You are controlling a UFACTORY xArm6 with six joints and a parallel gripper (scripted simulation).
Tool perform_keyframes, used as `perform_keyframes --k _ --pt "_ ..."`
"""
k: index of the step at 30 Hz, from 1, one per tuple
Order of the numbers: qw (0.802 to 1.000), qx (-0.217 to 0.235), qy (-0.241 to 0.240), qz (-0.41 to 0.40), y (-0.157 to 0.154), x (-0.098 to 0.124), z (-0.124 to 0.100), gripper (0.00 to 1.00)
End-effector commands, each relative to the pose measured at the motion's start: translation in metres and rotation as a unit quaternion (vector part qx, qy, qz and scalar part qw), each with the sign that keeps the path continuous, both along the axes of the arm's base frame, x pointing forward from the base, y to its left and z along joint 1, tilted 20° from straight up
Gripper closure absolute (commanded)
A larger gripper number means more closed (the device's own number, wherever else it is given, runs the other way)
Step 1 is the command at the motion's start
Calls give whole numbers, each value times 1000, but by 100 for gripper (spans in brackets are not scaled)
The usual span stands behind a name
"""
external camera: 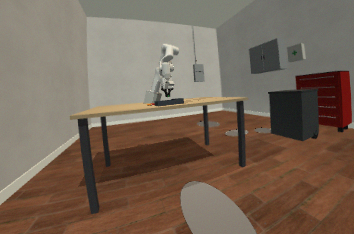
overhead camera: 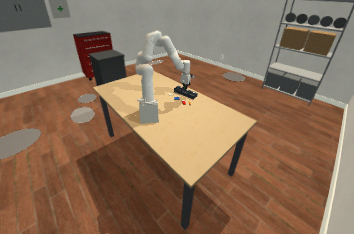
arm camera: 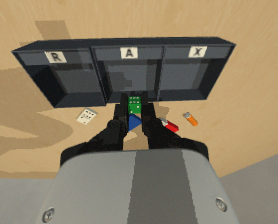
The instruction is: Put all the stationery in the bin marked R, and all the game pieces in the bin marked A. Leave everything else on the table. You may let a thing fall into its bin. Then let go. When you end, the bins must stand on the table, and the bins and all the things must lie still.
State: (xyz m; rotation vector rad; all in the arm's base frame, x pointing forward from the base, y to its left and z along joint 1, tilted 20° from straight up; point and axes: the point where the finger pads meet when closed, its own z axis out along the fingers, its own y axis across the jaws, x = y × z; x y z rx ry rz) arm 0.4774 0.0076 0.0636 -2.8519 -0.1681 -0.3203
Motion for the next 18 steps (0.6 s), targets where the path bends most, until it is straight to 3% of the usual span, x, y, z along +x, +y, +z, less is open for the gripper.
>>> perform_keyframes --k 1,18 --pt "1000 -1 -1 1 8 13 6 100" --pt "1000 -1 -1 1 6 11 1 100"
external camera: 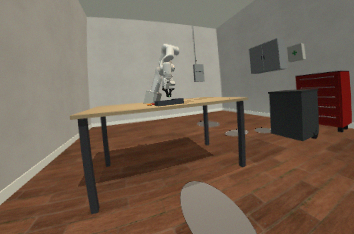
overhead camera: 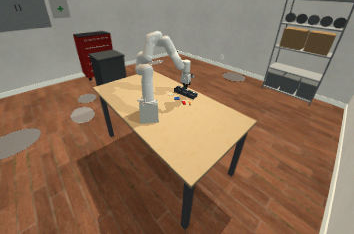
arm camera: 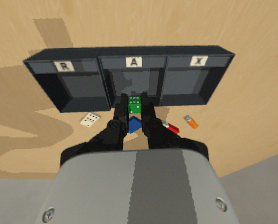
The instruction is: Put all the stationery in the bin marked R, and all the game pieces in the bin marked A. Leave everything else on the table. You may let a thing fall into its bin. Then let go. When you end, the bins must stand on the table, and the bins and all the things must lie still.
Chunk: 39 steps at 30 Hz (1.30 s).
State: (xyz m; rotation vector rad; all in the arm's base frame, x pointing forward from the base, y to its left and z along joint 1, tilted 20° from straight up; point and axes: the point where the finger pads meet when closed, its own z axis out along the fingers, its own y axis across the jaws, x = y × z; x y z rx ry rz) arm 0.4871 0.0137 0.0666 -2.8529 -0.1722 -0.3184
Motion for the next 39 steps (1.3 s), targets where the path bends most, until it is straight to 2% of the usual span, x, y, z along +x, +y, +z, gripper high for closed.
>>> perform_keyframes --k 1,25,39 --pt "1000 0 -2 0 1 2 -4 100" --pt "1000 0 -2 0 13 11 -46 100" --pt "1000 0 -2 0 12 9 -48 100"
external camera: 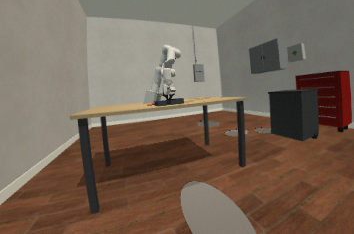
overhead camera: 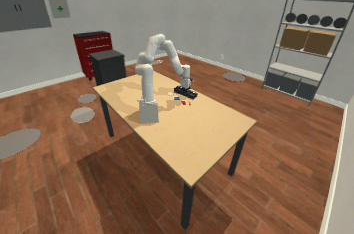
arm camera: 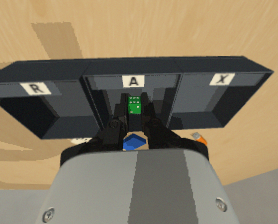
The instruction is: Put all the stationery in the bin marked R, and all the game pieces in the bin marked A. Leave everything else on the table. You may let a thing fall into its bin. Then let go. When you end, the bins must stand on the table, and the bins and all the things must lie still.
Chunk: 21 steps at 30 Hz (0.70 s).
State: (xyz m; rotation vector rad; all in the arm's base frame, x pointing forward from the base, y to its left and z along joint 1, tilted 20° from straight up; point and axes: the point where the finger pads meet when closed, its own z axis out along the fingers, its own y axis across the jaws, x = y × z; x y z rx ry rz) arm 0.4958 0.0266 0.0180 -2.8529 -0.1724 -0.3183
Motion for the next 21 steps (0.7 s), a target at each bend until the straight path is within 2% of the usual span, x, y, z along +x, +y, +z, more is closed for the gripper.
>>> perform_keyframes --k 1,2,3,21 --pt "1000 0 -2 0 -1 1 1 100" --pt "1000 0 -2 0 -1 1 1 100" --pt "1000 0 -2 0 -1 1 1 70" --pt "1000 0 -2 0 -1 1 1 70"
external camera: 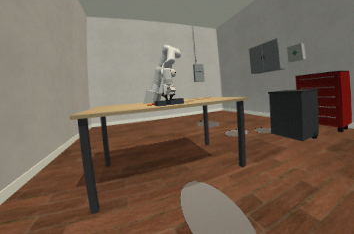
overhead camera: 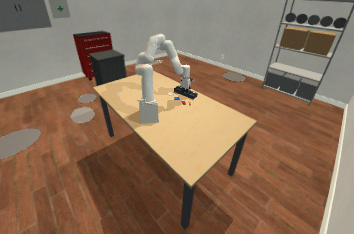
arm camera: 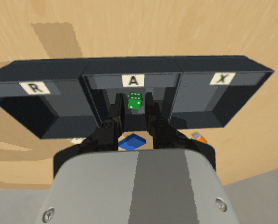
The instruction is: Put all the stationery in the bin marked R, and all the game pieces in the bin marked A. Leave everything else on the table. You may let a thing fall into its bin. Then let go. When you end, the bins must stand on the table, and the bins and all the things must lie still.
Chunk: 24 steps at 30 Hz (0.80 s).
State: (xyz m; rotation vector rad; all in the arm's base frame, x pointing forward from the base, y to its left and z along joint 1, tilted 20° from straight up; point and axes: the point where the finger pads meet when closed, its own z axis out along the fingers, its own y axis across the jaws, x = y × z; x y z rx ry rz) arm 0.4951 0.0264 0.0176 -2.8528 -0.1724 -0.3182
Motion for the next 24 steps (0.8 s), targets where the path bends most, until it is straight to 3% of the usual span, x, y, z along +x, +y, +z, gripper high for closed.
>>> perform_keyframes --k 1,24 --pt "1000 0 -2 0 0 1 1 70" --pt "1000 0 -2 0 -8 -4 28 70"
